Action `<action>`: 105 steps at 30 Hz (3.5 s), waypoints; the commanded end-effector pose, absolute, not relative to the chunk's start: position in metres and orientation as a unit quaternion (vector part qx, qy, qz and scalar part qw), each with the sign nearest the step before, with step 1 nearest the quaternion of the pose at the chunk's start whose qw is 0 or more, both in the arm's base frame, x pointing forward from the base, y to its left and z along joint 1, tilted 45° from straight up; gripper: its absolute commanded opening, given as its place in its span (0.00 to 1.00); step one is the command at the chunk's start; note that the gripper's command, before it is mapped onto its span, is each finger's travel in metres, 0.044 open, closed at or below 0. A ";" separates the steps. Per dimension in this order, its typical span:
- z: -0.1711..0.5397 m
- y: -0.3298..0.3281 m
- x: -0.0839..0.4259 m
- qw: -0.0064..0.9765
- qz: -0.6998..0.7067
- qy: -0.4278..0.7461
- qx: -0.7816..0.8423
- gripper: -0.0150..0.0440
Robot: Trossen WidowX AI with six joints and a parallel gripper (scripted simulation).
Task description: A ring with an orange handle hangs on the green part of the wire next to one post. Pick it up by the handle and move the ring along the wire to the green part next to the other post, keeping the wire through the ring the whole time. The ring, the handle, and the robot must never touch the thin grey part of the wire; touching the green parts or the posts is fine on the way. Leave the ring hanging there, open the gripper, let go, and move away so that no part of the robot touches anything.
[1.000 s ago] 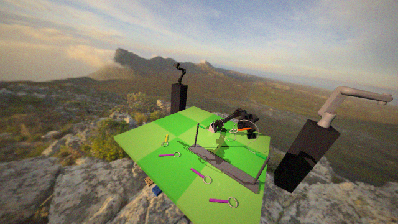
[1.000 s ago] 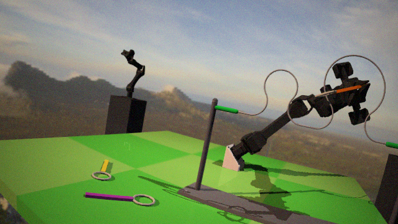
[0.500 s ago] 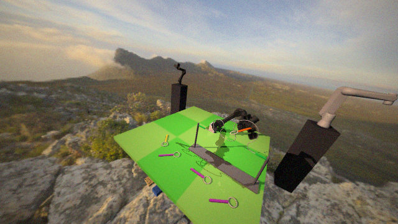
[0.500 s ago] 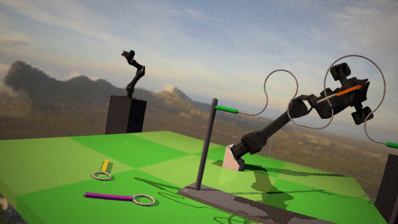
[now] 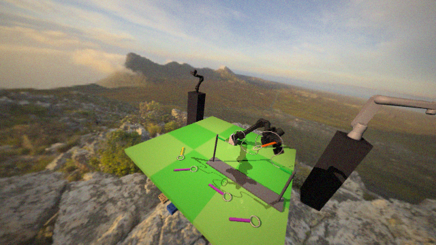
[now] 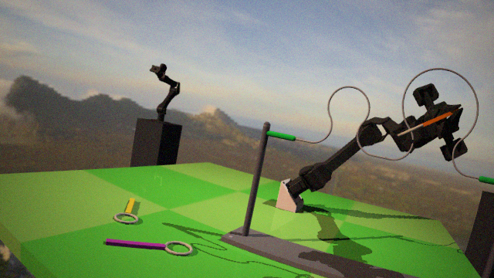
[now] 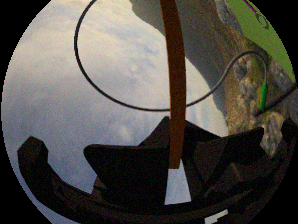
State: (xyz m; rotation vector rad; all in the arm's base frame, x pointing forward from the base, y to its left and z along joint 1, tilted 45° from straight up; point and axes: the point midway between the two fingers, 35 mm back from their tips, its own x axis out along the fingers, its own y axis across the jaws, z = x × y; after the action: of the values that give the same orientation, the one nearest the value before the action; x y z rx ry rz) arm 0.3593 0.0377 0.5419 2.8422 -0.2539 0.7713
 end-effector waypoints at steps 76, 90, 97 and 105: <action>0.330 0.148 0.374 0.812 0.151 0.148 0.544 0.00; 0.294 0.126 0.373 0.870 0.123 0.176 0.444 0.00; 0.283 0.117 0.372 0.883 0.115 0.183 0.416 0.00; 0.275 0.108 0.371 0.891 0.111 0.186 0.400 0.00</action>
State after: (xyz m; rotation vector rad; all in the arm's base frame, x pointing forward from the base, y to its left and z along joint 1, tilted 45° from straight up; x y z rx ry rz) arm 0.3722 0.1123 0.2804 0.8514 0.3787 0.2335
